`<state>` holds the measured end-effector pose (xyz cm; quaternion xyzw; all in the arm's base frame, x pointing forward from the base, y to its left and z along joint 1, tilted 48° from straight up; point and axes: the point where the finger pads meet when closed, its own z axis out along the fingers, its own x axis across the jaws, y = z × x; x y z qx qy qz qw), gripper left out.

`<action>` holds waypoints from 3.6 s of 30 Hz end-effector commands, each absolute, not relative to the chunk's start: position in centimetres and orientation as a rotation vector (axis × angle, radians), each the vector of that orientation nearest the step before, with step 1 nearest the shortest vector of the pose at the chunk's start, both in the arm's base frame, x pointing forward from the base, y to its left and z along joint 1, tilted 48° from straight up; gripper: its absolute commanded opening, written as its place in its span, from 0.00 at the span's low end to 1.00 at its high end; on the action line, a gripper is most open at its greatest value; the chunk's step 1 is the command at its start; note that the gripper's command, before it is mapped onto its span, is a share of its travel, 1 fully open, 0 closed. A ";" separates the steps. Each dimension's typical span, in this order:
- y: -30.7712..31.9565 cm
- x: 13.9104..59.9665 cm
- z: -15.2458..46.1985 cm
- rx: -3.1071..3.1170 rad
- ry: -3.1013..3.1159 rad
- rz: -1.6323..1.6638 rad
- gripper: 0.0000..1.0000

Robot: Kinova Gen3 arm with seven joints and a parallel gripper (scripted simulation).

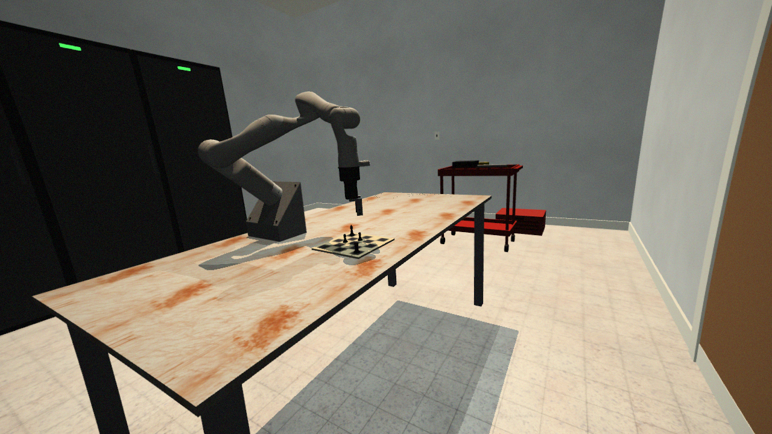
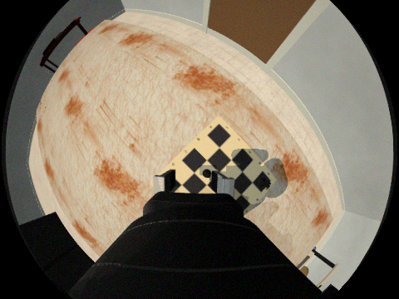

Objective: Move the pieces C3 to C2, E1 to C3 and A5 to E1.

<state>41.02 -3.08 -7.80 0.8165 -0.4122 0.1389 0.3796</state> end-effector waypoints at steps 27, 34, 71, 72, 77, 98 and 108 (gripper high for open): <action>-1.2 37.5 -8.6 2.313 0.018 -0.115 1.00; -0.9 36.6 -8.6 2.305 0.265 -0.223 1.00; -0.6 35.2 -8.6 2.243 0.681 -0.400 0.73; -0.6 35.2 -8.6 2.243 0.681 -0.400 0.73; -0.6 35.2 -8.6 2.243 0.681 -0.400 0.73; -0.6 35.2 -8.6 2.243 0.681 -0.400 0.73; -0.6 35.2 -8.6 2.243 0.681 -0.400 0.73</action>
